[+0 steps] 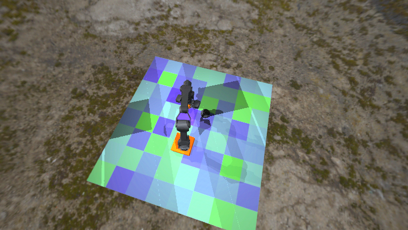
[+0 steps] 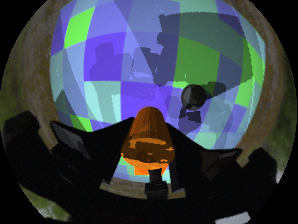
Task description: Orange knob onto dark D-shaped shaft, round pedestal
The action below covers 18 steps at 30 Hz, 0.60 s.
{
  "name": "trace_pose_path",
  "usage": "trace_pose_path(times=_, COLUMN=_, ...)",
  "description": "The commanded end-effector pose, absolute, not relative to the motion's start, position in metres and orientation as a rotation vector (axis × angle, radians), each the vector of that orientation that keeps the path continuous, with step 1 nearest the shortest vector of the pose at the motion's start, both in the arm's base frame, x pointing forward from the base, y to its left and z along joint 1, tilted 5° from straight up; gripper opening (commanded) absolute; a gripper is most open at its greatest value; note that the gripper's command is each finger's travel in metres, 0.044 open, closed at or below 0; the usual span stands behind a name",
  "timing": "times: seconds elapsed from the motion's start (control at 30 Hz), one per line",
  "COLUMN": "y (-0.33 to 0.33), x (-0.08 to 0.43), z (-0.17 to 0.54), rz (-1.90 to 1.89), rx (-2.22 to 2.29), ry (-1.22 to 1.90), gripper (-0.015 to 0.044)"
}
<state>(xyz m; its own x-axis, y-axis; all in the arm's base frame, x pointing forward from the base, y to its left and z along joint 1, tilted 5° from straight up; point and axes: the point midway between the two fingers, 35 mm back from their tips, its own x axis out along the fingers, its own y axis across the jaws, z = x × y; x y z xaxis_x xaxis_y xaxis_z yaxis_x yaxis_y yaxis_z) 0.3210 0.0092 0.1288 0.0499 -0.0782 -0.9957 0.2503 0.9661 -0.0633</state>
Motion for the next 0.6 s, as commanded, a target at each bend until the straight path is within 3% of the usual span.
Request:
trace_pose_path(times=0.0, y=-0.003, x=0.324, z=0.127, rz=-0.253, rx=0.138, ry=1.498, gripper=0.0)
trace_pose_path(times=0.57, y=-0.053, x=0.33, z=0.114, rz=-0.256, rx=0.135, ry=1.496, gripper=0.0)
